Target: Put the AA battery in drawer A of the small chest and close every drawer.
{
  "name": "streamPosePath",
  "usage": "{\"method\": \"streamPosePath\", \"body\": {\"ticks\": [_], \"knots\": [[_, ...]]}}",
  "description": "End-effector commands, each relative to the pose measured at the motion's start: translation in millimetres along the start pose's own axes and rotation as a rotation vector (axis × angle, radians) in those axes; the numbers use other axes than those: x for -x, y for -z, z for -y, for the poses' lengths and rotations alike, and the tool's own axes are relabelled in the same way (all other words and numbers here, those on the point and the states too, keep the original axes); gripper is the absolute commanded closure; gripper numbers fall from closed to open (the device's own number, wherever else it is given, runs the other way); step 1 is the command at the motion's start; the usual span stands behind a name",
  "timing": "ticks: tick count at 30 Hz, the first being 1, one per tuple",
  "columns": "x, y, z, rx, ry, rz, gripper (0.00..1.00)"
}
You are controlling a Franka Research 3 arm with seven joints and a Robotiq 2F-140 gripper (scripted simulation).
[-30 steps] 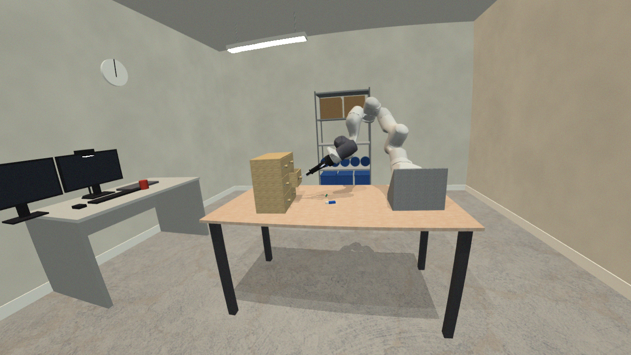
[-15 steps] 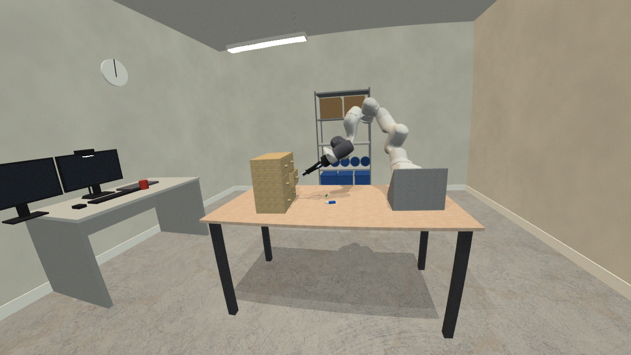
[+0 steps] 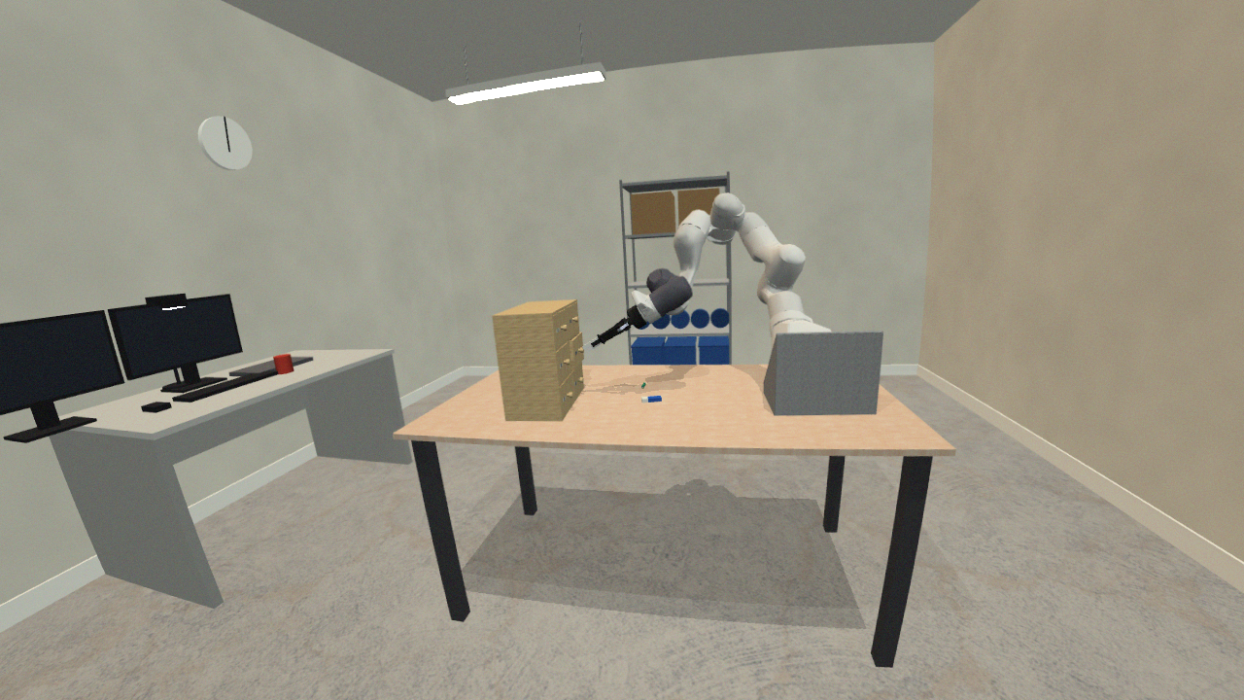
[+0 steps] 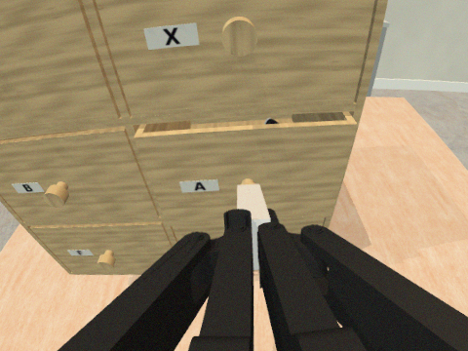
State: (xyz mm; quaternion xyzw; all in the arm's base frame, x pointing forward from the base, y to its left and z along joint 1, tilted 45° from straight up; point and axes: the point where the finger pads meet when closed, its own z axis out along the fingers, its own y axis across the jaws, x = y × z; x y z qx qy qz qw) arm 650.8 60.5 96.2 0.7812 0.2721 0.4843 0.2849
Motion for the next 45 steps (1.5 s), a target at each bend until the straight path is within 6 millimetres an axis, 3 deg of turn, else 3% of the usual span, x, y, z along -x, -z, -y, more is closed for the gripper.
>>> {"method": "streamPosePath", "body": {"ticks": [1,45], "knots": [[1.4,-3.0,-1.6,0.001,0.006,0.007,1.0],[-1.9,-8.9,-1.6,0.001,0.006,0.007,1.0]]}}
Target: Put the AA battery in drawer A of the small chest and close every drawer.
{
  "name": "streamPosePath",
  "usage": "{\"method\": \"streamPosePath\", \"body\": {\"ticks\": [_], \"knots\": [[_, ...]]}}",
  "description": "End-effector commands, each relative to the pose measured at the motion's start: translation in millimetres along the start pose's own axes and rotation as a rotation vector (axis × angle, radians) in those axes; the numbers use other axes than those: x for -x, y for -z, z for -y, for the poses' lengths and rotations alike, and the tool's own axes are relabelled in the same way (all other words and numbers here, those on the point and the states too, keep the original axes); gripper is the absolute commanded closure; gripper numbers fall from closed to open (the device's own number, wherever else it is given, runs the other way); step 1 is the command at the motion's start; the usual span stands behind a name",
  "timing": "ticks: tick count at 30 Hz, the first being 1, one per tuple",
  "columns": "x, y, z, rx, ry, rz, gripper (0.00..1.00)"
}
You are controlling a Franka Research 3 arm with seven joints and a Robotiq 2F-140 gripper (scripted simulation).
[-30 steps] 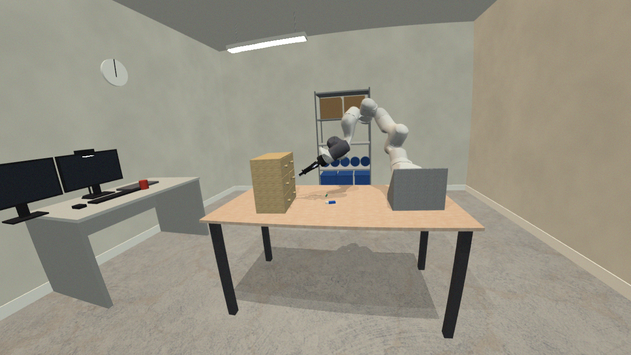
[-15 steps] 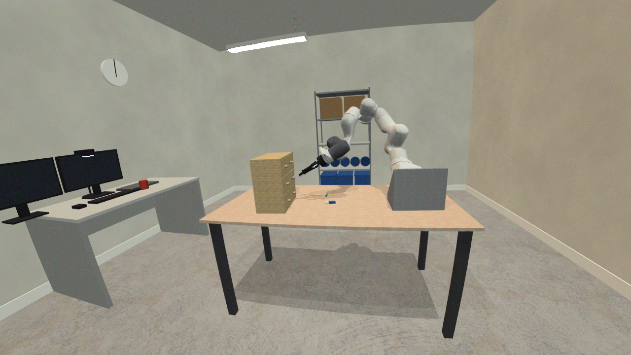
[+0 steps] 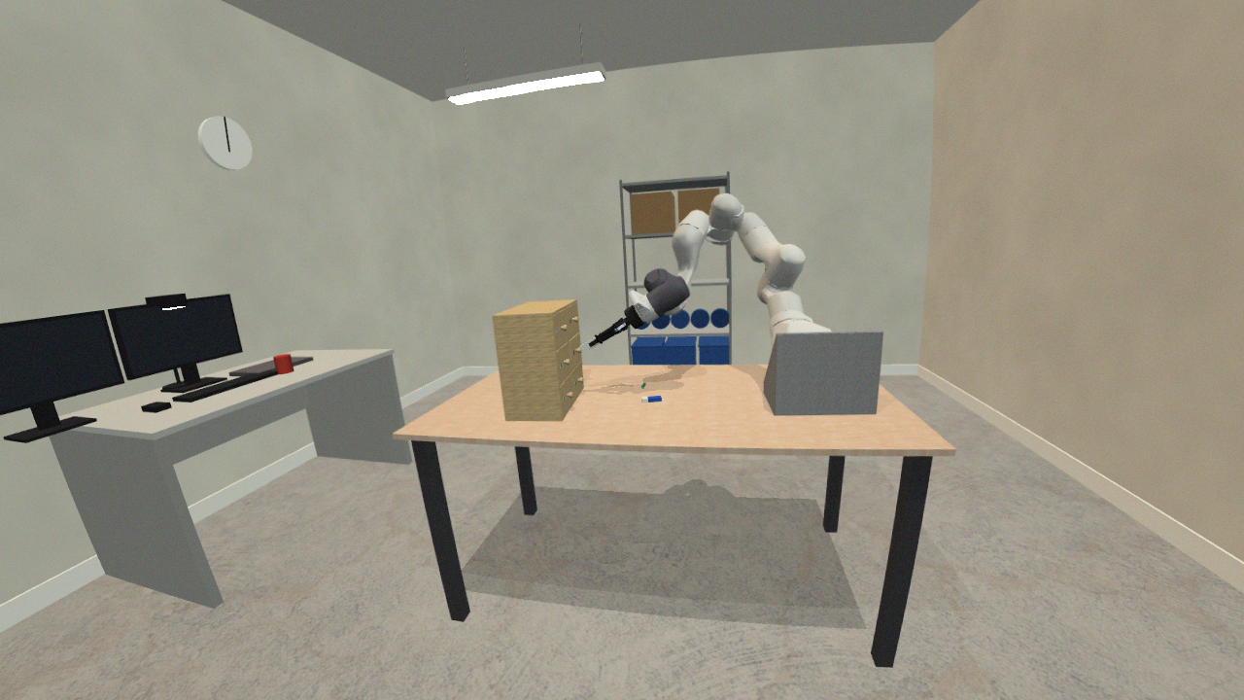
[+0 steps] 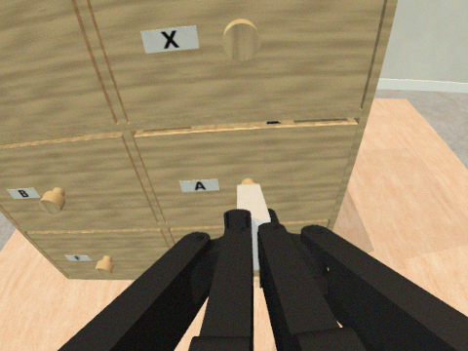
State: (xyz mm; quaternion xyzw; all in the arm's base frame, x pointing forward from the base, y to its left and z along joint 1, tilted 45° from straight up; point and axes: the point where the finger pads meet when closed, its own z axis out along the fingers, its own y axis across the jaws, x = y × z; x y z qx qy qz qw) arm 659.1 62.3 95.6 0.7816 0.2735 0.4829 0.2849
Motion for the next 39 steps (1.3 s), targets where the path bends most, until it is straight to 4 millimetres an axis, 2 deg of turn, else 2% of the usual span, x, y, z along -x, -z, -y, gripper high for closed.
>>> {"method": "streamPosePath", "body": {"ticks": [1,31,34,39], "knots": [[2,-1,-2,0.003,0.003,0.005,1.0],[2,-1,-2,0.003,0.003,0.005,1.0],[5,4,-2,0.003,0.003,0.005,1.0],[17,25,-2,0.003,0.003,0.005,1.0]]}}
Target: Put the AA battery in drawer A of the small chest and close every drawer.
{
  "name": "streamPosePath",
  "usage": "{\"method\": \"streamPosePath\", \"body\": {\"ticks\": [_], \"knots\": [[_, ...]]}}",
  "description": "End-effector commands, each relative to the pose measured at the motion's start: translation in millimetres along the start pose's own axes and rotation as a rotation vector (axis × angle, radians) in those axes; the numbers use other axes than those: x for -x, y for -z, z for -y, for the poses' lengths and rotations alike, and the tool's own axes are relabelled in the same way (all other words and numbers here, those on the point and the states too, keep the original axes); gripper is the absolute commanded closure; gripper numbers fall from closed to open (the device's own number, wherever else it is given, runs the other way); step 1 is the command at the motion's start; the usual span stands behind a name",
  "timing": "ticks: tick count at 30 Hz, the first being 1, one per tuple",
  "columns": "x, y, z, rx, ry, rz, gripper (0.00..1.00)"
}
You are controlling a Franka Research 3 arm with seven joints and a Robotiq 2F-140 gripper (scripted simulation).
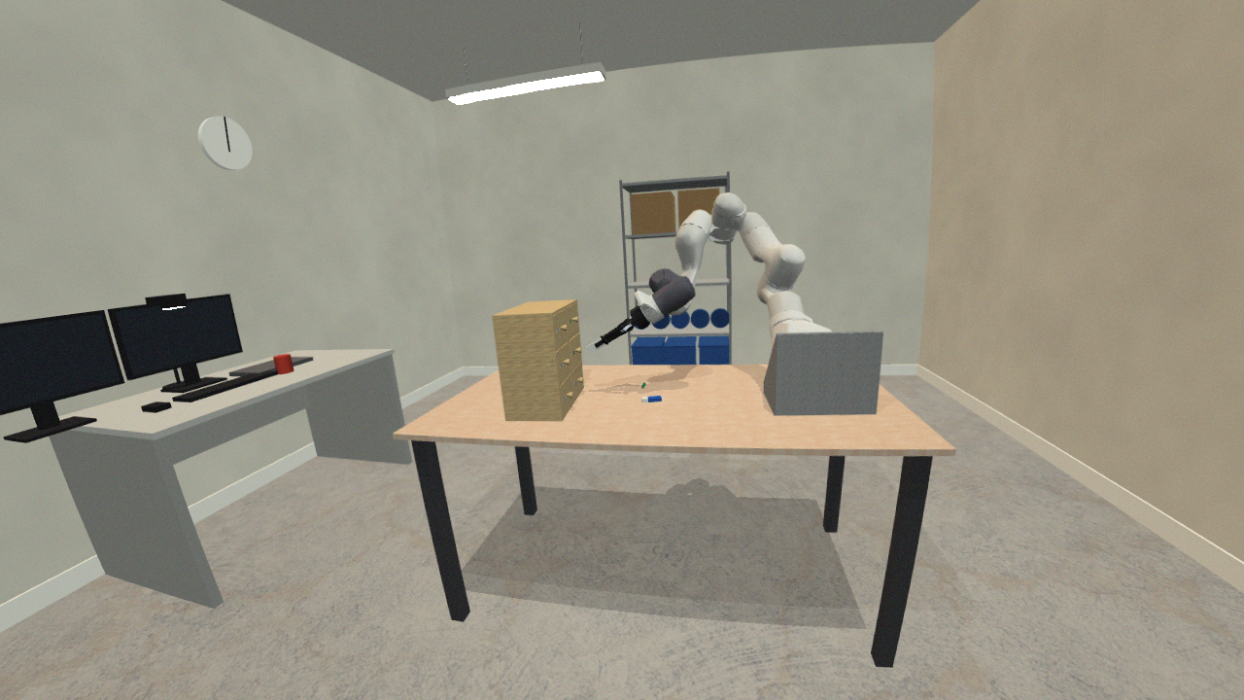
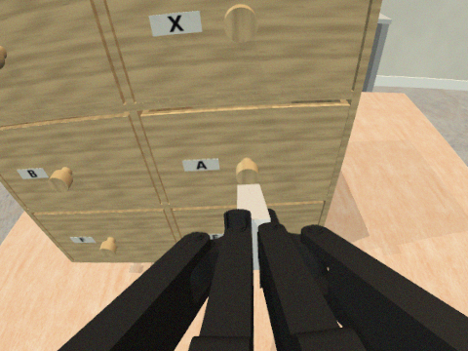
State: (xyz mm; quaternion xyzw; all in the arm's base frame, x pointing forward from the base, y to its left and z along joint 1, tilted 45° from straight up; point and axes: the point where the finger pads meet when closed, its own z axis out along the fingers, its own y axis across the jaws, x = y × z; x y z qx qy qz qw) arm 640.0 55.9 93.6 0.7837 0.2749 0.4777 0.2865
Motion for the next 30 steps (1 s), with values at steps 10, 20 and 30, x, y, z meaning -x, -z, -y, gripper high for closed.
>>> {"method": "streamPosePath", "body": {"ticks": [10,20,30], "knots": [[14,26,-2,0.006,-0.002,-0.005,1.0],[17,47,-2,0.006,-0.002,-0.005,1.0],[22,80,-1,0.006,-0.002,-0.005,1.0]]}}
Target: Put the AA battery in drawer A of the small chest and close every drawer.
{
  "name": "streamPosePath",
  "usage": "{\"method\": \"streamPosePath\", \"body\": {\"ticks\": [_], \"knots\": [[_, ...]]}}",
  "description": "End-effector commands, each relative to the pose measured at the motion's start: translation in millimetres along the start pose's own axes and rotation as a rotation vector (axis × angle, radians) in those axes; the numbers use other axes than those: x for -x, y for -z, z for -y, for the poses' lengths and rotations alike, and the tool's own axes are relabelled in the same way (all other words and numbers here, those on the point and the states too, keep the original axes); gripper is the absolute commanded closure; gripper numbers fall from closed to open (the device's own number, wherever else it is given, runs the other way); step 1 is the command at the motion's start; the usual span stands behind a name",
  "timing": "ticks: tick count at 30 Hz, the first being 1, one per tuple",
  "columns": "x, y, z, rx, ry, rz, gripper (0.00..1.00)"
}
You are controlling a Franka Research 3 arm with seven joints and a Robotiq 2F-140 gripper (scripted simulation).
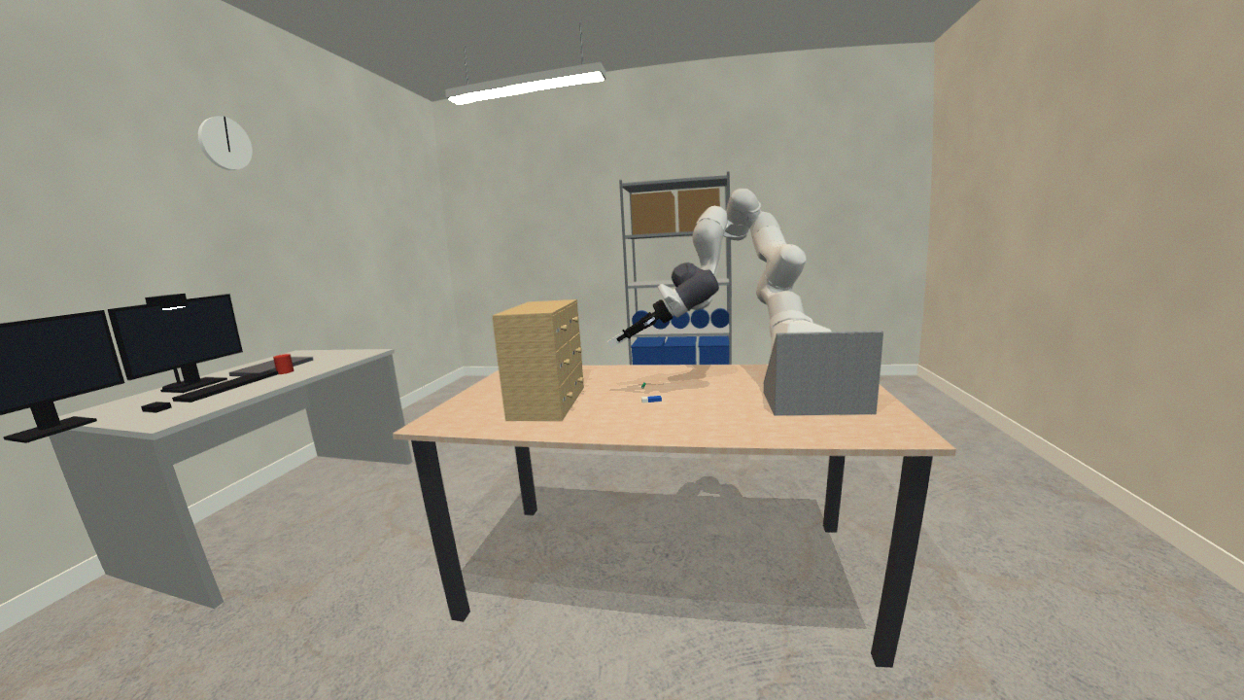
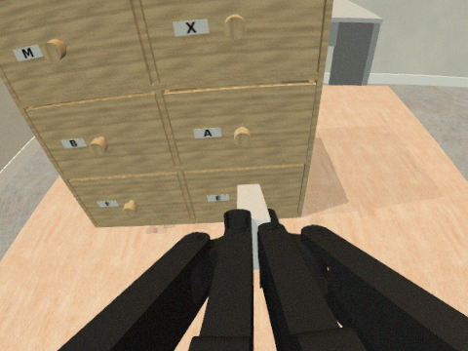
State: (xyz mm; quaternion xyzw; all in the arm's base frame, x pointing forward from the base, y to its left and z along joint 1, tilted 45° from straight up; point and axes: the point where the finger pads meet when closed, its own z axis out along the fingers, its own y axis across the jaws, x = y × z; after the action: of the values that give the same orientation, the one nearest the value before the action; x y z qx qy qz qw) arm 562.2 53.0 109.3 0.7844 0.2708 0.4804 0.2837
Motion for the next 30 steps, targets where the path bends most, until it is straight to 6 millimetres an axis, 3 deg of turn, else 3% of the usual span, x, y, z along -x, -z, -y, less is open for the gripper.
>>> {"method": "streamPosePath", "body": {"ticks": [1,13,30], "knots": [[-1,4,-1,0.005,0.009,-0.002,1.0],[-2,9,-1,0.006,0.009,0.039,1.0],[-12,45,0,0.007,0.008,0.308,1.0]]}}
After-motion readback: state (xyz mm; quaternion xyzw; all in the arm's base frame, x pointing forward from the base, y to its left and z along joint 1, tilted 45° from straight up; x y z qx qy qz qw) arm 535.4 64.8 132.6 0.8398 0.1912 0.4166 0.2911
